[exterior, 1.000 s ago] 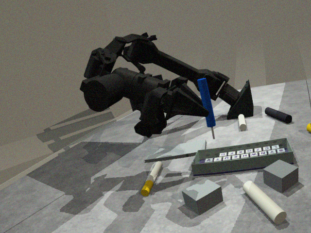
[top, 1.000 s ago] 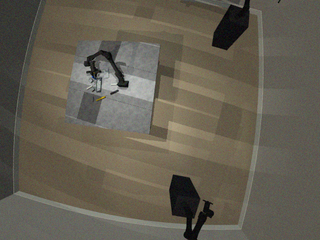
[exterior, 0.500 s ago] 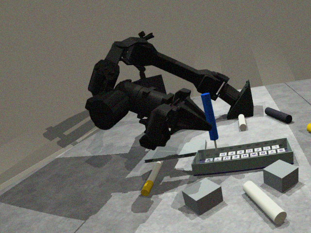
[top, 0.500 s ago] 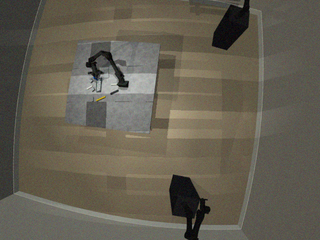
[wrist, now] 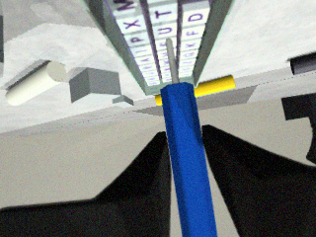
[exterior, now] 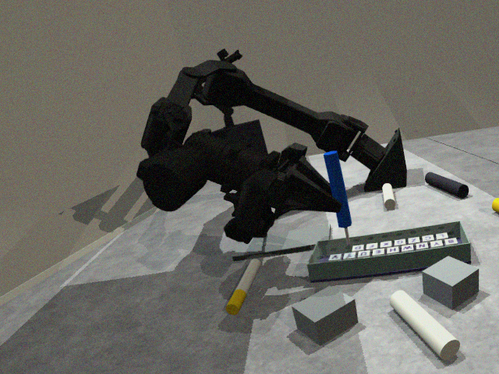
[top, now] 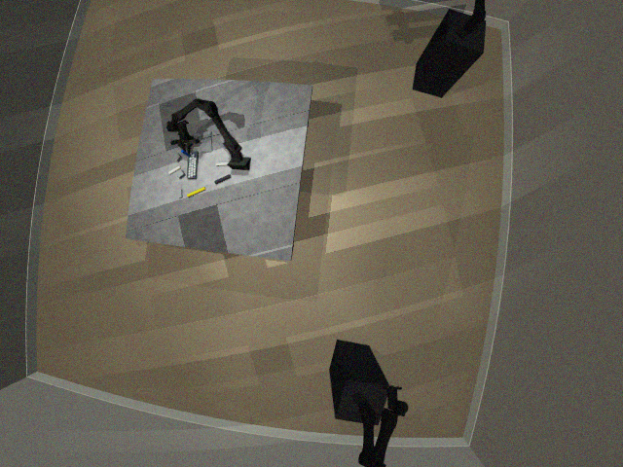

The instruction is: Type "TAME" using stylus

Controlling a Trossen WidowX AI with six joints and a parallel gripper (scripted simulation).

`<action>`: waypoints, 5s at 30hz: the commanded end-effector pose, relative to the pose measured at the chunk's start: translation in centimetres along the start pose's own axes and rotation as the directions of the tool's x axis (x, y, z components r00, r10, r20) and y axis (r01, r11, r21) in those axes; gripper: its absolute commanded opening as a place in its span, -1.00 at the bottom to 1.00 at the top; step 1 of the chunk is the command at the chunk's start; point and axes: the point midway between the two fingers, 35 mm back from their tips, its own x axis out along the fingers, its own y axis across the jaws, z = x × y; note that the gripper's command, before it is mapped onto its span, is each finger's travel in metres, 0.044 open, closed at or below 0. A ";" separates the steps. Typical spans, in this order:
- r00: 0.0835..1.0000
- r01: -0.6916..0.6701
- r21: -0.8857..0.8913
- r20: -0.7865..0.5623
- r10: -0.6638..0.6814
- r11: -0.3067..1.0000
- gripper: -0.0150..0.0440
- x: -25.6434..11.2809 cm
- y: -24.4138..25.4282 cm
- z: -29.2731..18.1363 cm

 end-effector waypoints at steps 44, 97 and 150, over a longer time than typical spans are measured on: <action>1.000 -0.005 -0.006 0.001 0.005 1.000 -0.22 0.5 0.0 1.1; 1.000 -0.004 -0.013 0.003 0.004 1.000 -0.49 -0.3 0.2 -1.9; 1.000 -0.002 -0.005 -0.002 0.002 1.000 -0.22 5.8 2.0 -2.1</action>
